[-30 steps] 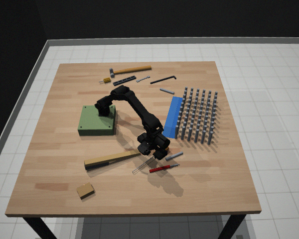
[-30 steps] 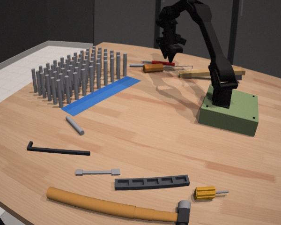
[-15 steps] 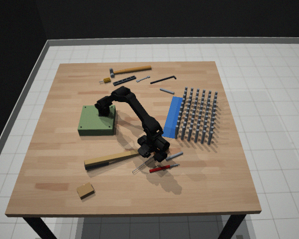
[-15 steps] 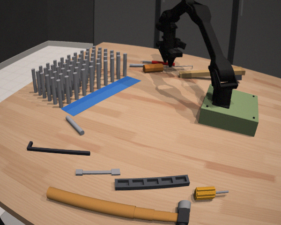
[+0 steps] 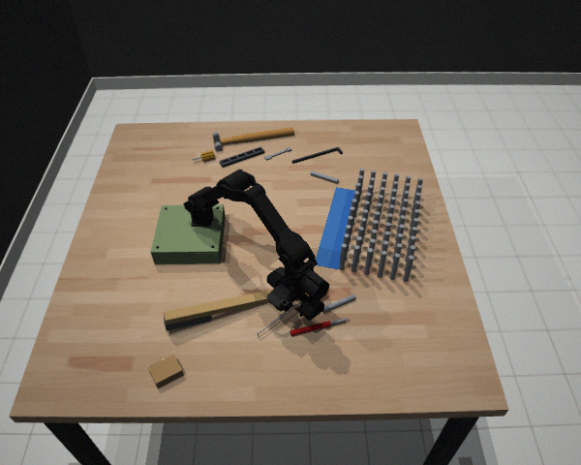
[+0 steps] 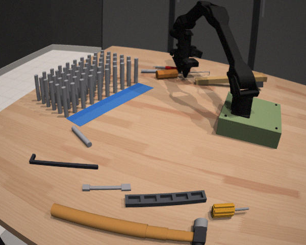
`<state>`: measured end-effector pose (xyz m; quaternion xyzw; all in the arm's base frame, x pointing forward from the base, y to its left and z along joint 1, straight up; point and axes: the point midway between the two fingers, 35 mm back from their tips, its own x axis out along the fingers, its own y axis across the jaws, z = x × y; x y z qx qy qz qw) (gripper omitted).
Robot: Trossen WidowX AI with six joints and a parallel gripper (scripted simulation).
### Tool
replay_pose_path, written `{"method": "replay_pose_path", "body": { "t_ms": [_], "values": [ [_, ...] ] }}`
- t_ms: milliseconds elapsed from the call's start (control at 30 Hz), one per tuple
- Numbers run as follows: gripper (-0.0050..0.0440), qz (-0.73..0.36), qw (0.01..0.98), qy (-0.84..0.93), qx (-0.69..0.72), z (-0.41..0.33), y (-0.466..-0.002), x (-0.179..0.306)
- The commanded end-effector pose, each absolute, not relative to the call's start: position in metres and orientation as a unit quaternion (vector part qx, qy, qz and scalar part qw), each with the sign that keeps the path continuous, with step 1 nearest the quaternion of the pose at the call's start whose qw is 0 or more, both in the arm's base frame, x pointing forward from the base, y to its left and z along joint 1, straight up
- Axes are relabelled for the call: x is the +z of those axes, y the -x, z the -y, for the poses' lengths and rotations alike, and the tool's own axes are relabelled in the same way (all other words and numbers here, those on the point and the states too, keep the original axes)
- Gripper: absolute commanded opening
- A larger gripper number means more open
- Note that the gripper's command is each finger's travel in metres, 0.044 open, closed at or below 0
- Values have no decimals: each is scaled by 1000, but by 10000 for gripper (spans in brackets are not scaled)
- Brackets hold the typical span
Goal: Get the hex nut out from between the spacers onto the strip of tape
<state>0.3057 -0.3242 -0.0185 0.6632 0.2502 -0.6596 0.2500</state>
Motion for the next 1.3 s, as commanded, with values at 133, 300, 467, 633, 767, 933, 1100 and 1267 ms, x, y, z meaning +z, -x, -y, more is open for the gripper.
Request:
{"method": "replay_pose_path", "body": {
  "t_ms": [133, 300, 467, 633, 767, 933, 1100, 1267],
  "values": [
    [136, -239, 256, -668, -656, 327, -308, -10],
    [64, -239, 256, -668, -656, 327, -308, -10],
    [31, -239, 256, -668, -656, 327, -308, -10],
    [0, -239, 256, -668, -656, 327, -308, -10],
    [0, -239, 256, -668, -656, 327, -308, -10],
    [0, -233, 260, -672, -653, 328, -311, -1],
    [-3, -231, 265, -672, -652, 331, -312, 27],
    [-5, -230, 266, -671, -653, 330, -309, 56]
  ]
}}
